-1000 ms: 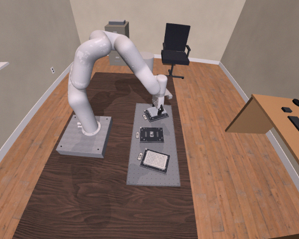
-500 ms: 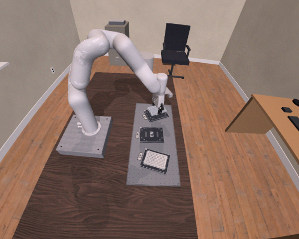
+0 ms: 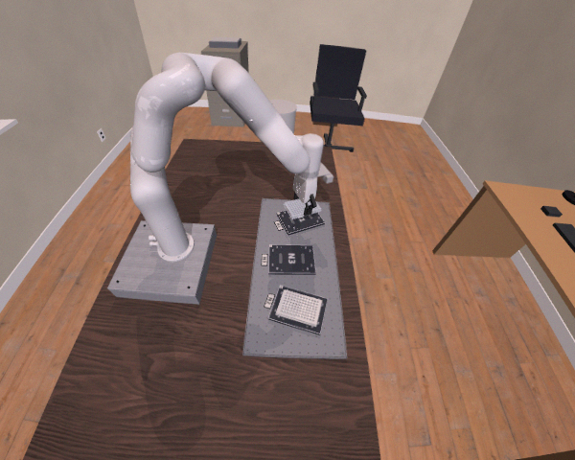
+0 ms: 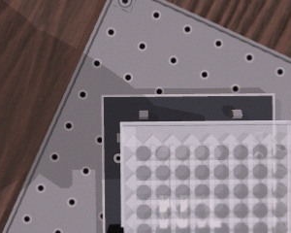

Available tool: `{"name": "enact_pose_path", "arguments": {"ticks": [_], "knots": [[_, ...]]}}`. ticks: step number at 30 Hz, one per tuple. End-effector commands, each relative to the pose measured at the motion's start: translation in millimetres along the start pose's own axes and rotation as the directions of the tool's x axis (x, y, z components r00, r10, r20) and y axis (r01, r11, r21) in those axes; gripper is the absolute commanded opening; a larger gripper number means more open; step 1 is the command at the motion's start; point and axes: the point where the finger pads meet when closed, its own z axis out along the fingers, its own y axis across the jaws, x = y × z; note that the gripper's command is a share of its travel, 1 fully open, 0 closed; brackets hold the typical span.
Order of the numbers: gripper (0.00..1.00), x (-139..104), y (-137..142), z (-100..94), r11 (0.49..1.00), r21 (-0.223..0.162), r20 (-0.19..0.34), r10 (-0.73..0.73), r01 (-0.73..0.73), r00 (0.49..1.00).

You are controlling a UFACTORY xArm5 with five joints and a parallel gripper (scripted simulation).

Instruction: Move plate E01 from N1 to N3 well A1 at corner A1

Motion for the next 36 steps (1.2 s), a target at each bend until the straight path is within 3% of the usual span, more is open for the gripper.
{"name": "enact_pose_path", "arguments": {"ticks": [1,29,36], "knots": [[0.00,1,0,-8.0,1.000,-0.001,-0.004,0.000,0.000,1.000],[0.00,1,0,-48.0,1.000,-0.001,-0.004,0.000,0.000,1.000],[0.00,1,0,-49.2,1.000,-0.001,-0.004,0.000,0.000,1.000]]}}
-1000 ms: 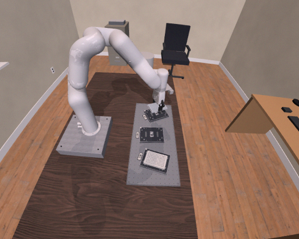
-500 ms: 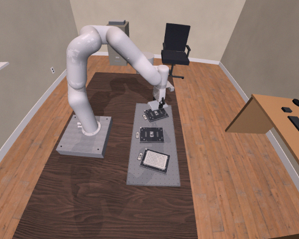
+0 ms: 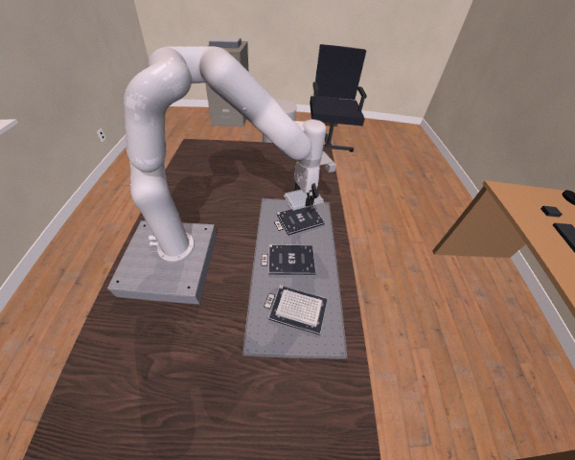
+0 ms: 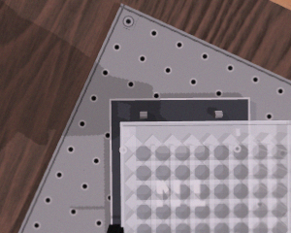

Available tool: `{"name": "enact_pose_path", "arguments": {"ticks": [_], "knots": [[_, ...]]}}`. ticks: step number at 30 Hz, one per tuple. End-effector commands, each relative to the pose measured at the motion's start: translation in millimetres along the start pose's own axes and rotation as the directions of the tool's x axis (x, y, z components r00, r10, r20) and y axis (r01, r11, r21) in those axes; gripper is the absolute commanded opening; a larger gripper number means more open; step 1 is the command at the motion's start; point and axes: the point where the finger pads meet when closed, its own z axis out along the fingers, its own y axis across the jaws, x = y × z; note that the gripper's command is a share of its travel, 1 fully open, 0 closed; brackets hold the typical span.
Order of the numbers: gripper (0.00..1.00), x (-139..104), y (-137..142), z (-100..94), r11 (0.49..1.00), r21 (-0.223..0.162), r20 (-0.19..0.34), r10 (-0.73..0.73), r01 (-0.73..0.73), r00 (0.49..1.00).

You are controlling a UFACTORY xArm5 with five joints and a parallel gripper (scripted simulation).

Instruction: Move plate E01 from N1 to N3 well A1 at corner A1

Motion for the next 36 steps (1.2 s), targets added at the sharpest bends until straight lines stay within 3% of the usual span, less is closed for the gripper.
{"name": "enact_pose_path", "arguments": {"ticks": [1,4,10,16,36], "knots": [[0.00,1,0,-1.6,1.000,-0.001,-0.004,0.000,0.000,1.000],[0.00,1,0,-1.6,1.000,-0.001,-0.004,0.000,0.000,1.000],[0.00,-16,25,-1.6,0.980,-0.001,-0.004,0.199,-0.199,0.980],[0.00,-33,50,-1.6,0.926,0.000,-0.004,0.377,-0.377,0.926],[0.00,-78,116,-1.5,0.926,-0.001,-0.004,0.377,-0.377,0.926]]}}
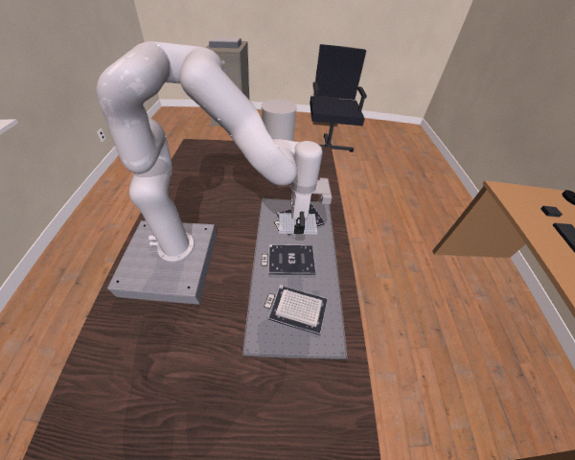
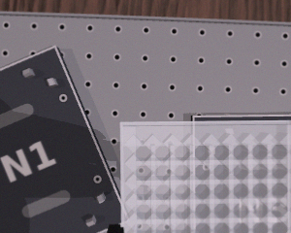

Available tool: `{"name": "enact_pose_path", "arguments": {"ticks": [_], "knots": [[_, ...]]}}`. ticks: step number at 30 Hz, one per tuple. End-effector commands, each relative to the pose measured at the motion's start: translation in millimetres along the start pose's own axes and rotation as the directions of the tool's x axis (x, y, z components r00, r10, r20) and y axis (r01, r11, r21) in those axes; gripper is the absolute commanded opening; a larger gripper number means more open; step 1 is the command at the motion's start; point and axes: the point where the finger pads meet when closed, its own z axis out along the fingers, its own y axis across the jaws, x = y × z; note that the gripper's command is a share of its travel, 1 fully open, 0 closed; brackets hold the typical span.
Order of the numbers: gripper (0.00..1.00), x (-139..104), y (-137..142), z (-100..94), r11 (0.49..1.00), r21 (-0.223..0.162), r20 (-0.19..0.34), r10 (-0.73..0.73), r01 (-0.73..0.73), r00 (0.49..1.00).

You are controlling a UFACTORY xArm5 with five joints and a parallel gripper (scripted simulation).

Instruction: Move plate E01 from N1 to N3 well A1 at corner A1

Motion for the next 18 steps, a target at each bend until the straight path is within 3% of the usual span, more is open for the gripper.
{"name": "enact_pose_path", "arguments": {"ticks": [1,13,18], "knots": [[0.00,-1,11,-1.7,1.000,-0.002,-0.005,-0.002,0.002,1.000],[0.00,-14,70,-1.8,1.000,-0.003,-0.005,-0.002,0.002,1.000],[0.00,-14,71,-1.8,1.000,-0.003,-0.005,-0.002,0.002,1.000]]}}
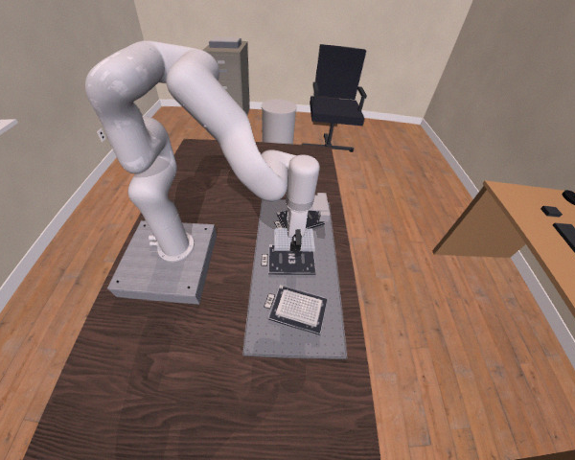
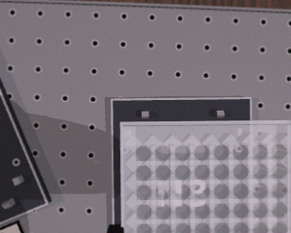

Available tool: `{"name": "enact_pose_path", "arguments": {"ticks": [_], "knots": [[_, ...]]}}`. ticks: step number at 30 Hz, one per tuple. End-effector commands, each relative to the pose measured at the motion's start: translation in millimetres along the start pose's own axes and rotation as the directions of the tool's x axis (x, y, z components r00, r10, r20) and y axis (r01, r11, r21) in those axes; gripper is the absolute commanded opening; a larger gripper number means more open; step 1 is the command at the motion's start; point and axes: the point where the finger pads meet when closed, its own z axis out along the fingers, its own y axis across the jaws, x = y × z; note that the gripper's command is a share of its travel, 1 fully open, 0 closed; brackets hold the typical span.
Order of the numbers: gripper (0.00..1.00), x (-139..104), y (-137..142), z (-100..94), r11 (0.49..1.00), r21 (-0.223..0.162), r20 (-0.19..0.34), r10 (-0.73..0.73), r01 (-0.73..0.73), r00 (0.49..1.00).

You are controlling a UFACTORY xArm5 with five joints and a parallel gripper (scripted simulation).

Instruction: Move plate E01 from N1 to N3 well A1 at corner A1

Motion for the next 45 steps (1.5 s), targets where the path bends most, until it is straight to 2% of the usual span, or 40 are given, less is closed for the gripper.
{"name": "enact_pose_path", "arguments": {"ticks": [1,17,45], "knots": [[0.00,1,1,-1.3,1.000,-0.004,-0.004,-0.001,0.001,1.000],[0.00,1,1,-1.3,1.000,-0.004,-0.004,-0.001,0.001,1.000],[0.00,1,1,42.1,1.000,-0.004,-0.004,-0.001,0.001,1.000]]}}
